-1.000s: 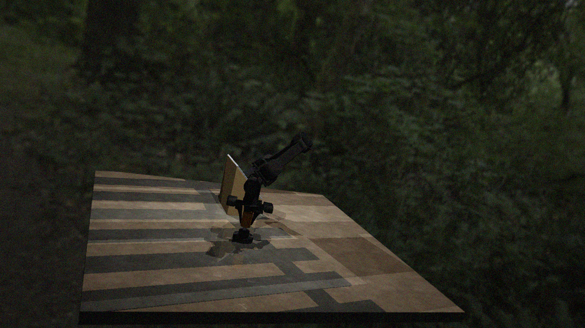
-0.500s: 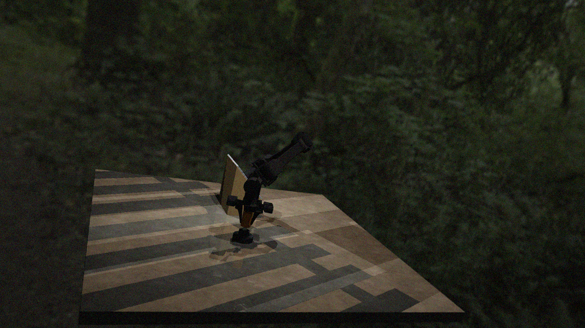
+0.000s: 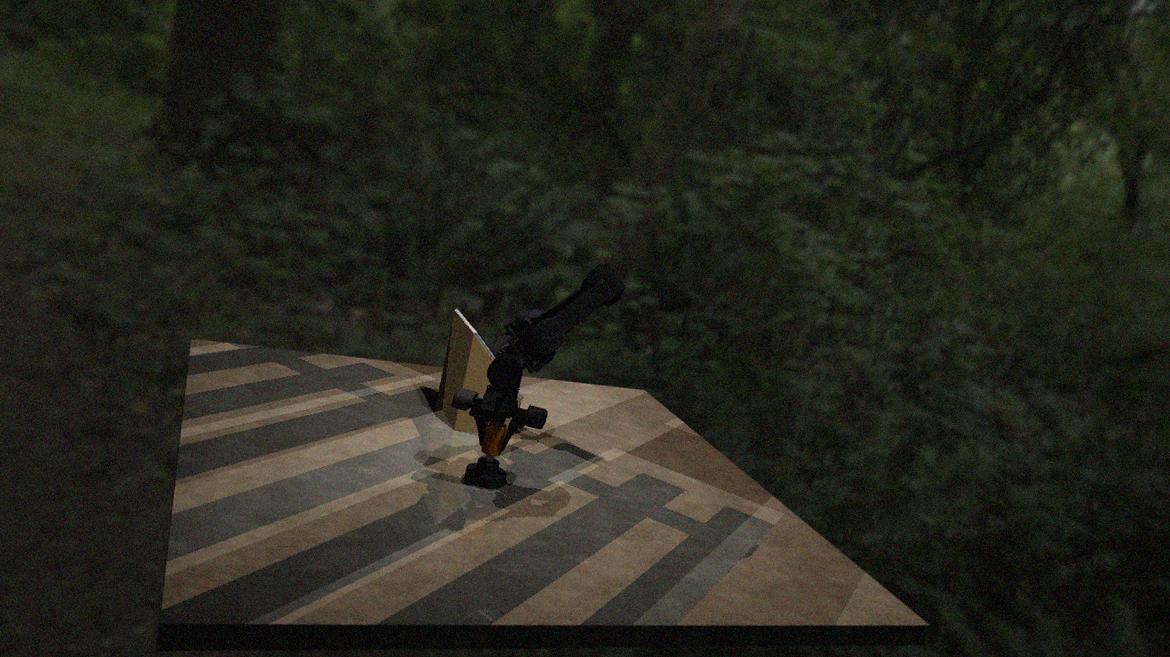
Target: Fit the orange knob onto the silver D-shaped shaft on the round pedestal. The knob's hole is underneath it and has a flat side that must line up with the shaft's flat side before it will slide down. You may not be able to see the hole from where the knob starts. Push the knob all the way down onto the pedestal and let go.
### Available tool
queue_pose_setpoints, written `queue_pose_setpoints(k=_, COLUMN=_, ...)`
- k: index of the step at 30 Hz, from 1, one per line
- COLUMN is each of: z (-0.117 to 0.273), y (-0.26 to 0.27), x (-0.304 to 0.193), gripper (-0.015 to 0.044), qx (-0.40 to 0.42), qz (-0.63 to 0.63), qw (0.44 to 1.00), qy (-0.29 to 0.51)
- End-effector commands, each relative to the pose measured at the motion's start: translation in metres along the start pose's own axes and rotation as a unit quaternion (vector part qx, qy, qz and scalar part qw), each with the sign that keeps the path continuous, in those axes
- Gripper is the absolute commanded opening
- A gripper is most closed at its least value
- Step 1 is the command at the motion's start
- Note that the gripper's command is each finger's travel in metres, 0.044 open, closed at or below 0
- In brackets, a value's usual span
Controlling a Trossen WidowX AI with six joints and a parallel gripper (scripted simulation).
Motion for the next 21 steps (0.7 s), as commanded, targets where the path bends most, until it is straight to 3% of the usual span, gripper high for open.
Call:
queue_pose_setpoints(k=1, z=0.0002, y=-0.0007, x=0.0, gripper=0.0, qx=0.0, qz=-0.007, qw=1.0, qy=-0.002)
queue_pose_setpoints(k=21, z=-0.0032, y=-0.0008, x=-0.0009, gripper=0.0, qx=0.0, qz=-0.007, qw=1.0, qy=-0.002)
Point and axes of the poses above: the point midway between the two fingers, 35 mm back from their tips, its own z axis back along the fingers, its own y axis across the jaws, x = y × z, the point moved 8 cm from there along z, back along the fingers, and after that the axes turned 2 degrees about -z, right-handed, at the moved point
